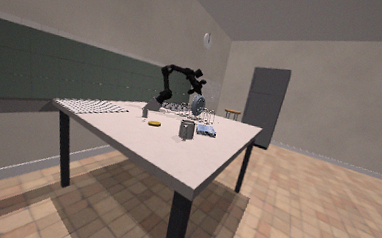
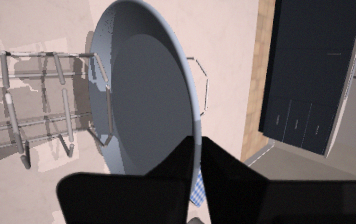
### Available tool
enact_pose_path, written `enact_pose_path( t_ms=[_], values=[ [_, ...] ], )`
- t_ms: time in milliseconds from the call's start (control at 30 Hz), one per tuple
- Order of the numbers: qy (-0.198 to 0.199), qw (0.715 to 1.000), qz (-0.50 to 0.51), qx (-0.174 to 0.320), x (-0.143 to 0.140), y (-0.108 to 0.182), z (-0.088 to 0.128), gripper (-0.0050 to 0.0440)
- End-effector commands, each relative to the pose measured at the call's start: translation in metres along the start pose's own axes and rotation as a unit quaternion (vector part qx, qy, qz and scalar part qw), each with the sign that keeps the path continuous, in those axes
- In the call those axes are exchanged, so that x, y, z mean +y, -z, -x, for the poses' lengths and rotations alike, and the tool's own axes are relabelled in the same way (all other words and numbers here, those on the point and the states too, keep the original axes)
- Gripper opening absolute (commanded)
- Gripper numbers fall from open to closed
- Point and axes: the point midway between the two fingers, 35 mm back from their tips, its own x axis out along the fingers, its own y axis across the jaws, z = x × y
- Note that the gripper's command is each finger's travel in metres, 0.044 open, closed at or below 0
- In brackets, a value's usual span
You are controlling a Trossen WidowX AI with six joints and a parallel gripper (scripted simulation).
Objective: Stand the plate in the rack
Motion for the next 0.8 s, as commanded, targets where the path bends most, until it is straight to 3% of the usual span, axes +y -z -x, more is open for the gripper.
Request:
enact_pose_path(
  t_ms=[0, 767],
  values=[
    [0.009, 1.0, 0.0, 0.0, -0.0006, -0.0006, 0.0004, 0.0],
    [0.009, 1.0, 0.0, 0.0, 0.0082, -0.0003, -0.0086, 0.0]
  ],
)
